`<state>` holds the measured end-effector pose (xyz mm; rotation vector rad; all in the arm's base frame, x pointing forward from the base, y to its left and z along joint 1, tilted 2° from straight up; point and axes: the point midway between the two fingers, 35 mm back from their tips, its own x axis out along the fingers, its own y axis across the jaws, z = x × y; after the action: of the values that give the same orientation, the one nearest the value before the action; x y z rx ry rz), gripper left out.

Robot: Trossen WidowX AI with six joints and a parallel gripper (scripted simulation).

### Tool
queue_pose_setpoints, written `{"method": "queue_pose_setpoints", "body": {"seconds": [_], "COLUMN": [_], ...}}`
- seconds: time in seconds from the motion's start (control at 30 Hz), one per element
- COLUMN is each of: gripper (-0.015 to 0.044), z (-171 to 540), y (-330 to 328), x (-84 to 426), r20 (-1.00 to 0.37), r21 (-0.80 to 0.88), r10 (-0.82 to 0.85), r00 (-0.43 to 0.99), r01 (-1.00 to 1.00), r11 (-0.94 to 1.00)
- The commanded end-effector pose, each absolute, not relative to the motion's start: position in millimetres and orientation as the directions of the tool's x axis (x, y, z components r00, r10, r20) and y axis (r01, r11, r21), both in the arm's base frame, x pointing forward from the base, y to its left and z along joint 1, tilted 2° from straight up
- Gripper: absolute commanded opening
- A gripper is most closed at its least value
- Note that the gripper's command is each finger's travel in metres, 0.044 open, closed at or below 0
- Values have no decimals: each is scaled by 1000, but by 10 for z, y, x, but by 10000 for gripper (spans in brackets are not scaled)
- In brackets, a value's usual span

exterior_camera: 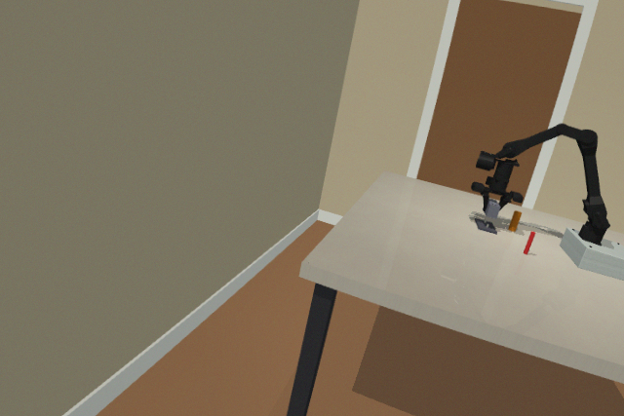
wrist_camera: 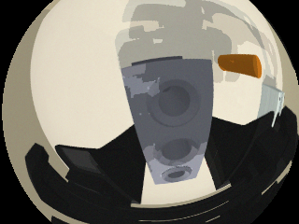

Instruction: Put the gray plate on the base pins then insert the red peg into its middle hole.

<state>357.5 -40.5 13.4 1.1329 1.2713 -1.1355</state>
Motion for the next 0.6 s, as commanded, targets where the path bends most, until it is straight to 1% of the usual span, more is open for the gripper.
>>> {"method": "queue_pose_setpoints", "body": {"seconds": [0.0,0.57], "gripper": [0,0], "z": [121,86], "y": [-413,-422], "x": [3569,3569], "r20": [-1000,-1000], "r21": [-12,-12], "r10": [4,4], "r00": [-13,-13], "r01": [994,994], "r11": [110,110]}}
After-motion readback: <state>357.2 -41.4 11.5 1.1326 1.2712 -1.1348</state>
